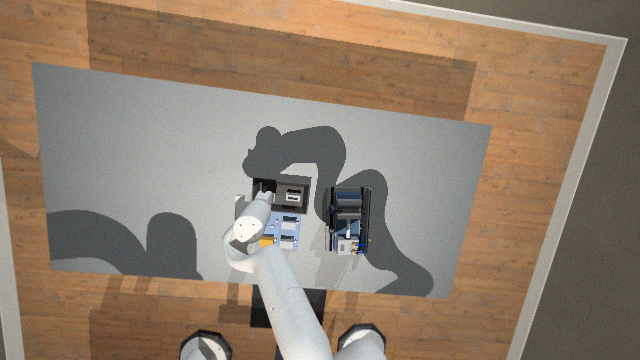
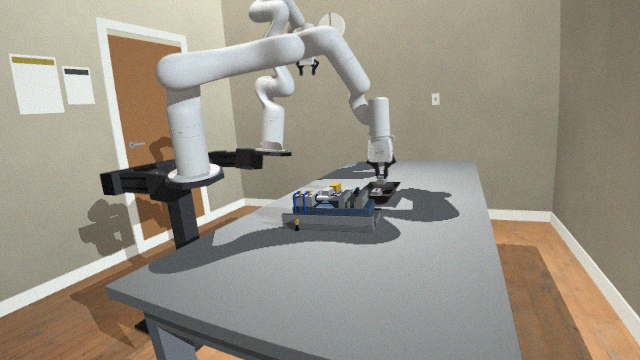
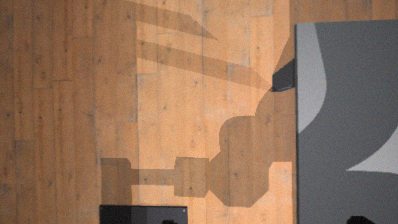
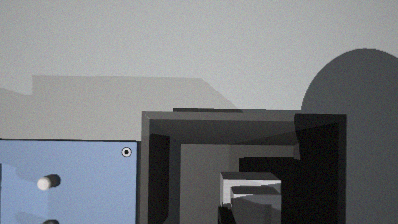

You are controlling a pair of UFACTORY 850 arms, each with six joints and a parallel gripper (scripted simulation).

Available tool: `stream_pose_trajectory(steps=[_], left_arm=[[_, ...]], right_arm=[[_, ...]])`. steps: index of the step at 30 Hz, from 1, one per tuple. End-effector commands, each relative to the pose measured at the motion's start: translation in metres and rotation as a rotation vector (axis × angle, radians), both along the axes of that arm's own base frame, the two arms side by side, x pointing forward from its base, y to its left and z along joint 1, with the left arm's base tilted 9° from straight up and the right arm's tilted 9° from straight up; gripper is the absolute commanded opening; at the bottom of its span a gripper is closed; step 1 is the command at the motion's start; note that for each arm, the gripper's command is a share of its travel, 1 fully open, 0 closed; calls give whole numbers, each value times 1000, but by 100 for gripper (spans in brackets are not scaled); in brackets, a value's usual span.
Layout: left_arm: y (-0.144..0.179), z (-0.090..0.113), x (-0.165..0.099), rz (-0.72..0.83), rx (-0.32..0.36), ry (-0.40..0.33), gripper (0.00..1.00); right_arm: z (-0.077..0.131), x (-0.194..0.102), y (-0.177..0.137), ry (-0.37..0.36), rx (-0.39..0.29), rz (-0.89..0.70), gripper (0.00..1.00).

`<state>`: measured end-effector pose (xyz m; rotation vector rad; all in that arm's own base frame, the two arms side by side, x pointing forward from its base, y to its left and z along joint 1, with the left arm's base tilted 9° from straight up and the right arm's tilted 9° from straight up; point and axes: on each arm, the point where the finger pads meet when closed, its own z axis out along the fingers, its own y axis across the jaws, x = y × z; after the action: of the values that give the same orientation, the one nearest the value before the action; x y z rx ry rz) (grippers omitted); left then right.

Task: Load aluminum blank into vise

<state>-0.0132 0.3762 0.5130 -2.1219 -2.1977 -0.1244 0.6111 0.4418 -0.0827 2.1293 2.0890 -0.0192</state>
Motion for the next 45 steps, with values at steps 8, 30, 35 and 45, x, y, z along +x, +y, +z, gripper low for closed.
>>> stream_pose_trajectory(steps=[8, 30, 35, 45], left_arm=[[0, 1, 0, 0, 2, 0, 100], [0, 1, 0, 0, 2, 0, 100], [0, 1, 0, 0, 2, 0, 100], [0, 1, 0, 0, 2, 0, 100]], right_arm=[[-13, 3, -1, -2, 2, 0, 0], [-25, 4, -2, -2, 2, 0, 0], [-25, 4, -2, -2, 2, 0, 0], [-25, 4, -2, -2, 2, 0, 0]])
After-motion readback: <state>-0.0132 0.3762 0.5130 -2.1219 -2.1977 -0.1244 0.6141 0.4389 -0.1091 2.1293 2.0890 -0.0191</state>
